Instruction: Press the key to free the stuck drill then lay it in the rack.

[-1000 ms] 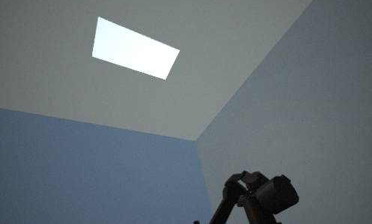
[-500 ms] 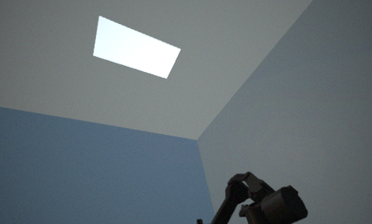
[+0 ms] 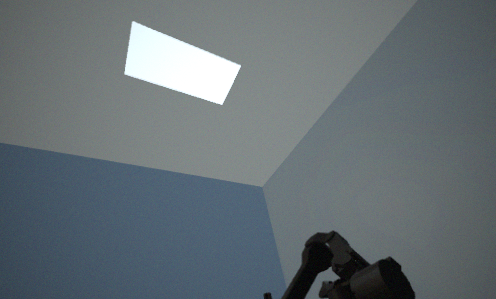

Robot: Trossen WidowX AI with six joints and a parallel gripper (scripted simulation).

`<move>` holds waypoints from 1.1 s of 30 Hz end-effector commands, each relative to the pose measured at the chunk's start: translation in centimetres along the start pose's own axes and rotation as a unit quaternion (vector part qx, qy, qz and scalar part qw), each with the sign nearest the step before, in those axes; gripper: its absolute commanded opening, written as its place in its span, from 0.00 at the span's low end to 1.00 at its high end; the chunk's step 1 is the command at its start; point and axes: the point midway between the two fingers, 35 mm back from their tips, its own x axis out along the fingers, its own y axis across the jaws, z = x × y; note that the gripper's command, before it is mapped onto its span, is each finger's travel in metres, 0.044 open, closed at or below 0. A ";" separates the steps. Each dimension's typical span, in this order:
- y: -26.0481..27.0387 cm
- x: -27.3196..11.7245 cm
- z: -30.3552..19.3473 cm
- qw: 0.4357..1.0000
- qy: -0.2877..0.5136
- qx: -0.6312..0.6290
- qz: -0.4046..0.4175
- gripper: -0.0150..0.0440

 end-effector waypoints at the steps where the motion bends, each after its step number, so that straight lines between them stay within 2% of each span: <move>1: 0.0 0.0 0.0 1.000 0.000 0.000 0.000 0.78; 11: 0.0 0.0 0.0 1.000 0.000 0.000 0.000 0.33; 18: 0.0 0.0 0.0 1.000 0.000 0.000 0.000 0.25; 33: 0.1 -0.1 1.5 1.000 -0.002 0.005 0.004 0.25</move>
